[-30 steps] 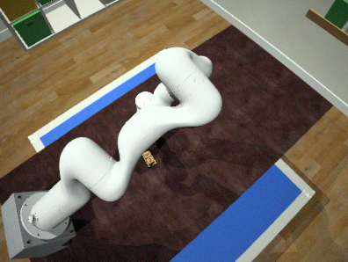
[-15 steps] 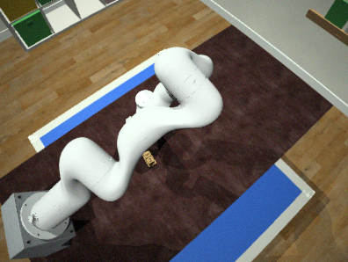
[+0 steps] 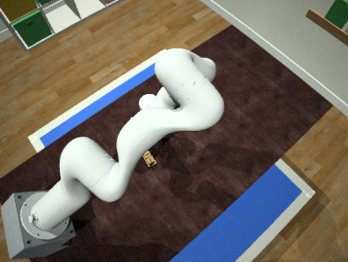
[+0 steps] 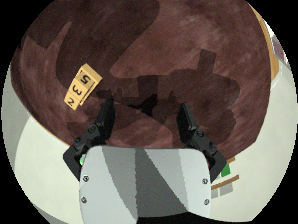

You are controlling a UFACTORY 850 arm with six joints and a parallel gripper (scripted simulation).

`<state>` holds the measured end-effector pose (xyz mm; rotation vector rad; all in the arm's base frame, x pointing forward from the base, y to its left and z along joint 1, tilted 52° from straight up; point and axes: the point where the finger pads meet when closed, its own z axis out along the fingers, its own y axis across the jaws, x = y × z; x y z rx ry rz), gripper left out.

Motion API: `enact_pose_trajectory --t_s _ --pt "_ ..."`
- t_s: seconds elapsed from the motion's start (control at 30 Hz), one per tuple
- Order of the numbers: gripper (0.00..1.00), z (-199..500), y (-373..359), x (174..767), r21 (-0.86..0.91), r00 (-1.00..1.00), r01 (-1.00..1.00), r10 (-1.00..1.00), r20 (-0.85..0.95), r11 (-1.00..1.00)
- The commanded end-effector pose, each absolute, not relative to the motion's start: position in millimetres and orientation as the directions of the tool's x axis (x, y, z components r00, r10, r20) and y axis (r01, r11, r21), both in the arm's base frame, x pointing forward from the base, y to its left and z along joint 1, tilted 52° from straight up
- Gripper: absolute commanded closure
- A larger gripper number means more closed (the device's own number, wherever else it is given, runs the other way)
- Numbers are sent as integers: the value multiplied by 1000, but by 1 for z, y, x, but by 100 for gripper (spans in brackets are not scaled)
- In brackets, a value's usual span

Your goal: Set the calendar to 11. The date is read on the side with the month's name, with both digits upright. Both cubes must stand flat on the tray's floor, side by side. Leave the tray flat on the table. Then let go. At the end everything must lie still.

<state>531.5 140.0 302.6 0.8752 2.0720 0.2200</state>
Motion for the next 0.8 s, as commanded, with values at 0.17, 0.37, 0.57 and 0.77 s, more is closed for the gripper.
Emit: enact_pose_trajectory --t_s 0.17,0.37,0.57,0.77 --pt "0 307 116 530 517 -334 536 731 -596 667" --pt "0 308 112 530 622 -225 590 845 -486 515" --pt "0 311 90 529 633 -211 595 857 -471 495" --pt "0 312 89 529 665 -168 609 890 -424 432"
